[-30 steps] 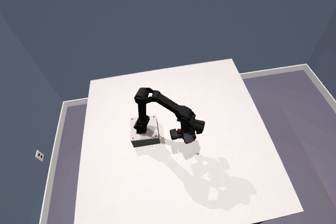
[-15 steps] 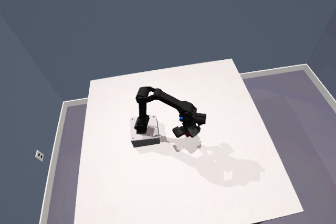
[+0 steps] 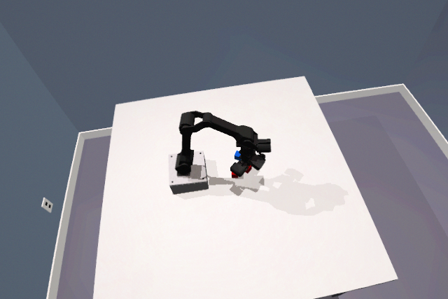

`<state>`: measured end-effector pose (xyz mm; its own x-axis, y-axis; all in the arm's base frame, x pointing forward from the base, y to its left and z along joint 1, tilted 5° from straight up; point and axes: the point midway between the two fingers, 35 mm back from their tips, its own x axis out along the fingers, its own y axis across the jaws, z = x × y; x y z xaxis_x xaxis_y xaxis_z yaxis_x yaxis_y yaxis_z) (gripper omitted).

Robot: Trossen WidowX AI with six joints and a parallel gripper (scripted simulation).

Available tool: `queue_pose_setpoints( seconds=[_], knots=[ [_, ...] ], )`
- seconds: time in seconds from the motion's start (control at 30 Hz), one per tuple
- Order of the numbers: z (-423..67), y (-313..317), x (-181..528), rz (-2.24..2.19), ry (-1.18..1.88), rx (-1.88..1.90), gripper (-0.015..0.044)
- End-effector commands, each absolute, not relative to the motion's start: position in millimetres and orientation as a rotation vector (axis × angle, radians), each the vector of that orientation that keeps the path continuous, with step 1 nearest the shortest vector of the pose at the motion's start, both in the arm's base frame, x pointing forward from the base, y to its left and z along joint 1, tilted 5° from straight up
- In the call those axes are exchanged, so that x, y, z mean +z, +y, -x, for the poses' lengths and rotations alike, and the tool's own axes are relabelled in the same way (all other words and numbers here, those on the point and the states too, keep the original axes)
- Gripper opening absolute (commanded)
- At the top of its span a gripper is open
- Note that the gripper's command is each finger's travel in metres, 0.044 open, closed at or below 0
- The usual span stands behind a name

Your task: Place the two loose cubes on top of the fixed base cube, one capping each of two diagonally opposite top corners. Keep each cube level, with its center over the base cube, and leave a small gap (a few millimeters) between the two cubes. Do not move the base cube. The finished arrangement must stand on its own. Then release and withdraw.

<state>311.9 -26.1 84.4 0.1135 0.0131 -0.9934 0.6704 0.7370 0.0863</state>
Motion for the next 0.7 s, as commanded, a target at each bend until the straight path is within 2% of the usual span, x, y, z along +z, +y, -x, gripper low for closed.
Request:
queue_pose_setpoints(
  seconds=[0.0, 0.67],
  knots=[
    [-312, -14, 80, -0.528, 1.415, -0.461, 0.0105],
    [-314, 50, 69, -0.136, 1.463, -0.100, 0.0105]
  ],
)
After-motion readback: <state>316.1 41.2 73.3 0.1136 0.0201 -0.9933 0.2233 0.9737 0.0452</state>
